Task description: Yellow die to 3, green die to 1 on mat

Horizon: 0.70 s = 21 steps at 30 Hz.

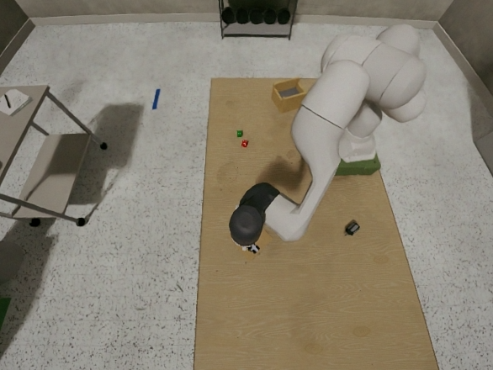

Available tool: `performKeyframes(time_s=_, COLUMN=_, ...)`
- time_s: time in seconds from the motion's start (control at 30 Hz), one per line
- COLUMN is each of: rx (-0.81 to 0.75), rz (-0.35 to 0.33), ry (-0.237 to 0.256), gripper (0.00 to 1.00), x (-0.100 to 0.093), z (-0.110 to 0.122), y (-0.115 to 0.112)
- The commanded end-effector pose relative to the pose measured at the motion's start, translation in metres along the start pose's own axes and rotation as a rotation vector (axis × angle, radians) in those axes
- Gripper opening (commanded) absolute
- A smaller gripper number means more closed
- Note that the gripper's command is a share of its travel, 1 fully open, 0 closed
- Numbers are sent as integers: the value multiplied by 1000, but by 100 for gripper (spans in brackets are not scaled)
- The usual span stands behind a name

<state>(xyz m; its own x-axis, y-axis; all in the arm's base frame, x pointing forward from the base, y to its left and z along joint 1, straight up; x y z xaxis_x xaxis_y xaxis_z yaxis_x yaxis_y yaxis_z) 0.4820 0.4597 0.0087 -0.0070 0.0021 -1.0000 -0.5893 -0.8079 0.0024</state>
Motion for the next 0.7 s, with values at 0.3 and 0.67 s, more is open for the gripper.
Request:
performKeyframes(time_s=0.3, rx=4, rz=-4, ry=3, gripper=21, x=0, z=0, y=-2)
performKeyframes(time_s=0.67, rx=4, rz=-4, ry=3, gripper=21, x=2, z=0, y=-2)
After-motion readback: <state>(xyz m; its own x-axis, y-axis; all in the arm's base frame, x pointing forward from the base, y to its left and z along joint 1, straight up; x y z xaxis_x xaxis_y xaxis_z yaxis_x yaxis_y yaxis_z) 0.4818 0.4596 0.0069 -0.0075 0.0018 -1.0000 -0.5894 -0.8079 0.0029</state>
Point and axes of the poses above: the point where the finger pads meet when closed, its own x axis out along the fingers, its own z axis across the jaws, y = z × x, the point moved 5 cm from there along -x, back along the fingers, and after that the axes turned 10 degrees about -x, right-handed, at the moved point
